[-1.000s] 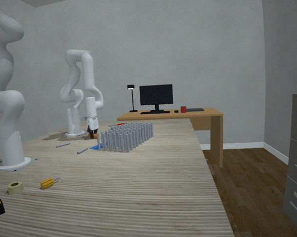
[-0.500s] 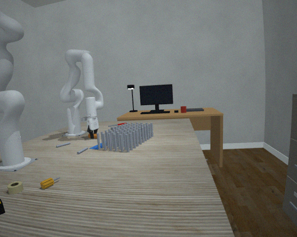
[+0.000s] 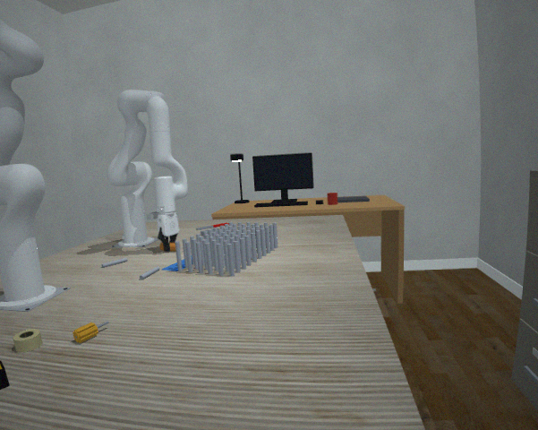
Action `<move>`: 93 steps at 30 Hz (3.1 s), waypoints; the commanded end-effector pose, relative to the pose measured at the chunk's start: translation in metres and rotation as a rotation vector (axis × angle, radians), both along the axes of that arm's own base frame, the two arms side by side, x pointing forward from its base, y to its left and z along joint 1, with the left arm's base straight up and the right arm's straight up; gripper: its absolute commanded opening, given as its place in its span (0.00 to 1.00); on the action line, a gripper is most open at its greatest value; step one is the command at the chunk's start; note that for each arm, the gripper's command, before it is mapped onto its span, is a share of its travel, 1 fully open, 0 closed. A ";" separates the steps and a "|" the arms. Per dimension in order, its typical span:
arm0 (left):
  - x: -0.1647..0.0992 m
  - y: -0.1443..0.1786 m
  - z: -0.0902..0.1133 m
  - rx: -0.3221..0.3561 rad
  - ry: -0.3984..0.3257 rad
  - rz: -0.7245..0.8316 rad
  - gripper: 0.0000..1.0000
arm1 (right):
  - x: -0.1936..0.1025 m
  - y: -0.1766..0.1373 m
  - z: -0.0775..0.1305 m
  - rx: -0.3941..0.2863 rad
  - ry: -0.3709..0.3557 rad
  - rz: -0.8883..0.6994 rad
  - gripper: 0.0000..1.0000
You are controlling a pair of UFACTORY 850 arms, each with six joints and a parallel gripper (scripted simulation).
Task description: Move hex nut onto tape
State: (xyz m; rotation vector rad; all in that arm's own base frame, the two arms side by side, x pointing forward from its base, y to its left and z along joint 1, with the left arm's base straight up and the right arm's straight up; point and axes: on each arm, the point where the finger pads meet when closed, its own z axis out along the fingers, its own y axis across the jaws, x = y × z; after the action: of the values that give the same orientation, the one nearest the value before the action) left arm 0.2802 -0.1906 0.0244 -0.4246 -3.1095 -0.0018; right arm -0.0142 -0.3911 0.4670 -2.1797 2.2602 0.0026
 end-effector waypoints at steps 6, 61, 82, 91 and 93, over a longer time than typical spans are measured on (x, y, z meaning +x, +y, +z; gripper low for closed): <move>0.000 0.000 0.000 -0.001 -0.001 0.000 0.00 | 0.000 0.000 0.001 -0.002 0.000 0.000 1.00; 0.001 0.000 0.019 -0.001 -0.001 0.000 0.00 | 0.000 0.000 0.001 -0.002 0.000 0.000 1.00; 0.001 0.000 0.019 -0.001 -0.001 0.000 0.00 | 0.000 0.000 0.001 -0.002 0.000 0.000 1.00; 0.001 0.000 0.019 -0.001 -0.001 0.000 0.00 | 0.000 0.000 0.001 -0.002 0.000 0.000 1.00; 0.001 0.000 0.019 -0.001 -0.001 0.000 0.00 | 0.000 0.000 0.001 -0.002 0.000 0.000 1.00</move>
State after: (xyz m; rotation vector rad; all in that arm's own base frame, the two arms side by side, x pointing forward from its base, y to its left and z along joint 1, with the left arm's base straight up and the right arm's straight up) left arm 0.2802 -0.1906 0.0428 -0.4246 -3.1095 -0.0019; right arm -0.0142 -0.3911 0.4670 -2.1797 2.2602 0.0026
